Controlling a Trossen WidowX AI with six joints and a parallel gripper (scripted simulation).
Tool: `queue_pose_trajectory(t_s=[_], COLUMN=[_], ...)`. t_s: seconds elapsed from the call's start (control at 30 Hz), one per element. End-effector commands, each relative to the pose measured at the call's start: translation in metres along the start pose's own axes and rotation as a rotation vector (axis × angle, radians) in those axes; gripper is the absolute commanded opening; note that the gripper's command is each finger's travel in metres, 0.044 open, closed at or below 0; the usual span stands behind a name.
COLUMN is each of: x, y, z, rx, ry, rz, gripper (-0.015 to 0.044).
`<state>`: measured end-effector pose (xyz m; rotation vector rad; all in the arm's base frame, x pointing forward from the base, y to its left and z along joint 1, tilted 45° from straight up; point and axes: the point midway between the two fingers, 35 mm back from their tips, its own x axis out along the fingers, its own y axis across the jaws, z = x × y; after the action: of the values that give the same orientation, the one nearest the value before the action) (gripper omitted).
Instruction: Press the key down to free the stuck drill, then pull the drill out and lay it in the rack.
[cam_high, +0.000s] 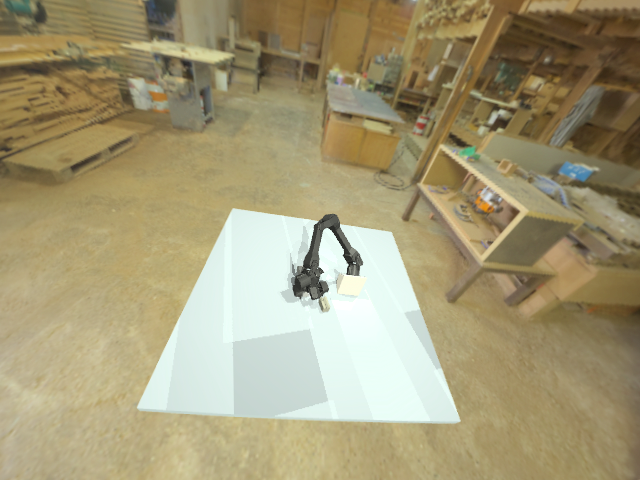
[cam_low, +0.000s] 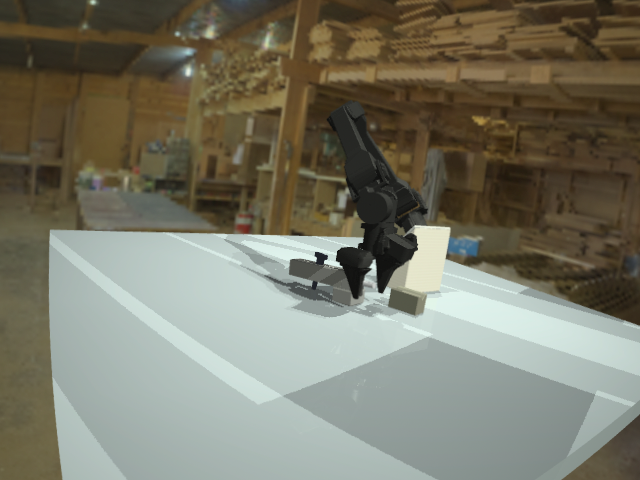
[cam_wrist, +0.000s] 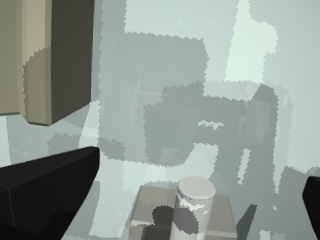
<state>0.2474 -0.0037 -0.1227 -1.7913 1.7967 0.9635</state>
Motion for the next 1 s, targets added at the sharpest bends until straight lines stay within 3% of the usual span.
queue_pose_trajectory(t_s=[0.0, 0.27, 0.8, 0.97], x=[0.0100, 0.0122, 0.0091, 0.0091], y=[0.0041, 0.0045, 0.0023, 0.0023], z=[-0.0024, -0.0031, -0.0026, -0.0026], rx=[-0.011, -0.011, -0.002, -0.002], ry=[0.008, 0.009, 0.003, 0.003], rz=[0.012, 0.012, 0.006, 0.006], gripper=[0.0440, 0.0440, 0.0020, 0.0000])
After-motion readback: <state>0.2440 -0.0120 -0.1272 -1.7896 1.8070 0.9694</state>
